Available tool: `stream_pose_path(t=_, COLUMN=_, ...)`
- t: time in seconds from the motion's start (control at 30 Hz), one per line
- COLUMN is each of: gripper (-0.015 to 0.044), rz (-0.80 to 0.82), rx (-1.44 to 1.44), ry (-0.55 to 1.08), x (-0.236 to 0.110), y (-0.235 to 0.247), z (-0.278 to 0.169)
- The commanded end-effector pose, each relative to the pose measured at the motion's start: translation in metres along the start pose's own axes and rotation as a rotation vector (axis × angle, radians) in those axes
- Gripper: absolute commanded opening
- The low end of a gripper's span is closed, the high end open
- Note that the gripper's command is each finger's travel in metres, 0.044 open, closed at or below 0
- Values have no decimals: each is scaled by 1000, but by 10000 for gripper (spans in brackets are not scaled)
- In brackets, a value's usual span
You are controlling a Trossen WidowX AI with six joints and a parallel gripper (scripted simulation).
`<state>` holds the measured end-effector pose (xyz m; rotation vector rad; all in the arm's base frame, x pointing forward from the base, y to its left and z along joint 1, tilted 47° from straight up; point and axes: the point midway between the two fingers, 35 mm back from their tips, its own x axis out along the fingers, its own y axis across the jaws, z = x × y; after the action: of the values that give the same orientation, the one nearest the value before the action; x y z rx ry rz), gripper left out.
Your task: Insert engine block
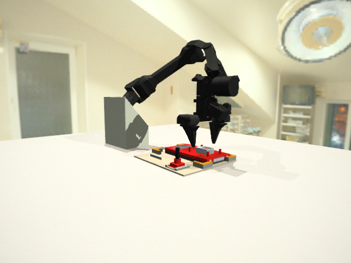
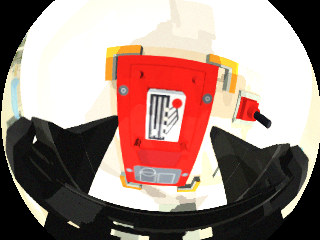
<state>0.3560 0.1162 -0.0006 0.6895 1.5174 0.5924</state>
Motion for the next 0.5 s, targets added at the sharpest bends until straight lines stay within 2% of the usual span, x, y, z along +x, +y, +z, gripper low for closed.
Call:
stream_pose_path(t=0.0, gripper=440, rz=5, rx=-9, ry=-8, x=-6, y=1, z=2)
stream_pose_path(t=0.03, gripper=440, rz=5, rx=-9, ry=-8, x=-6, y=1, z=2)
stream_pose_path(t=0.47, gripper=99, rz=5, rx=-9, ry=-8, x=-6, y=1, z=2)
